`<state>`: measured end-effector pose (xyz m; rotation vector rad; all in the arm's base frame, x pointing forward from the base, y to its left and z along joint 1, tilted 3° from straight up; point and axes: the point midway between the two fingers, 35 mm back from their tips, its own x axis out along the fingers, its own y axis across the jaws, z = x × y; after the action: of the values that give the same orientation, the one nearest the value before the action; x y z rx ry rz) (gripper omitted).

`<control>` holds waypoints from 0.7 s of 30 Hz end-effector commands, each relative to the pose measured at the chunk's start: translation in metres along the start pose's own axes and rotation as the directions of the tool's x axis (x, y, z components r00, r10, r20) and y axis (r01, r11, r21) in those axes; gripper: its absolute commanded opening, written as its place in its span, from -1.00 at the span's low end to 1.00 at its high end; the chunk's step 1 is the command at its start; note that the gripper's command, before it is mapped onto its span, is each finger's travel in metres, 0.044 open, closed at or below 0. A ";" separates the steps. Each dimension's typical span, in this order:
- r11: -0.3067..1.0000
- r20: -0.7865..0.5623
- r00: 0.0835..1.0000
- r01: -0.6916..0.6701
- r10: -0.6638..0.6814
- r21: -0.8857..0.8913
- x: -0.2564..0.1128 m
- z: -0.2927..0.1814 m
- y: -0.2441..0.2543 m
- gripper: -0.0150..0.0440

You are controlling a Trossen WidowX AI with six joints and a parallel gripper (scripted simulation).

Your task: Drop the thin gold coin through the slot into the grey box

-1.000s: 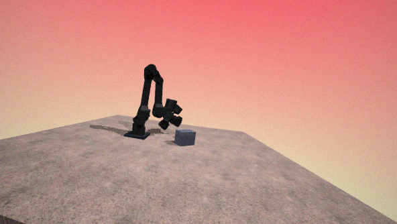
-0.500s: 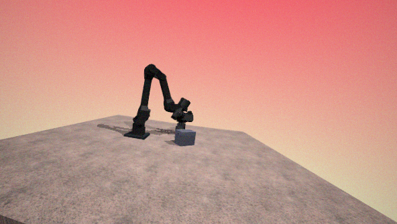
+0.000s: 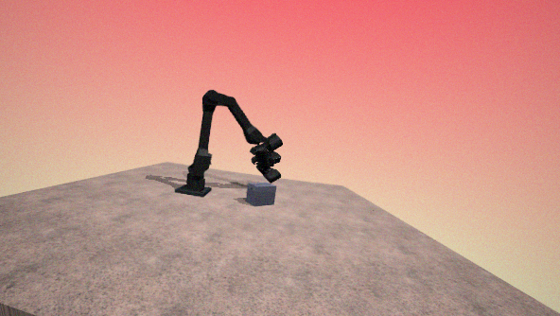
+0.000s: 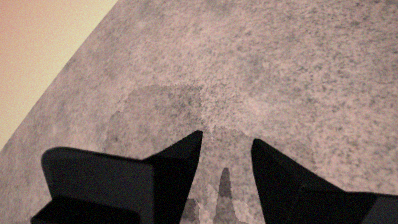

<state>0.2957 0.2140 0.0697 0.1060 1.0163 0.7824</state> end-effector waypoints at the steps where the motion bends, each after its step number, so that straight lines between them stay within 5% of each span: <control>1: 0.784 -0.307 0.912 0.025 -0.271 -0.620 -0.065 -0.010 -0.032 0.05; 14: 0.443 -0.541 0.748 -0.364 -0.385 -0.819 -0.139 -0.028 -0.034 0.05; 21: 0.429 -0.550 0.739 -0.383 -0.388 -0.818 -0.143 -0.029 -0.034 0.05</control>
<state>0.2570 0.1015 0.1334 -1.1924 1.1139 1.2716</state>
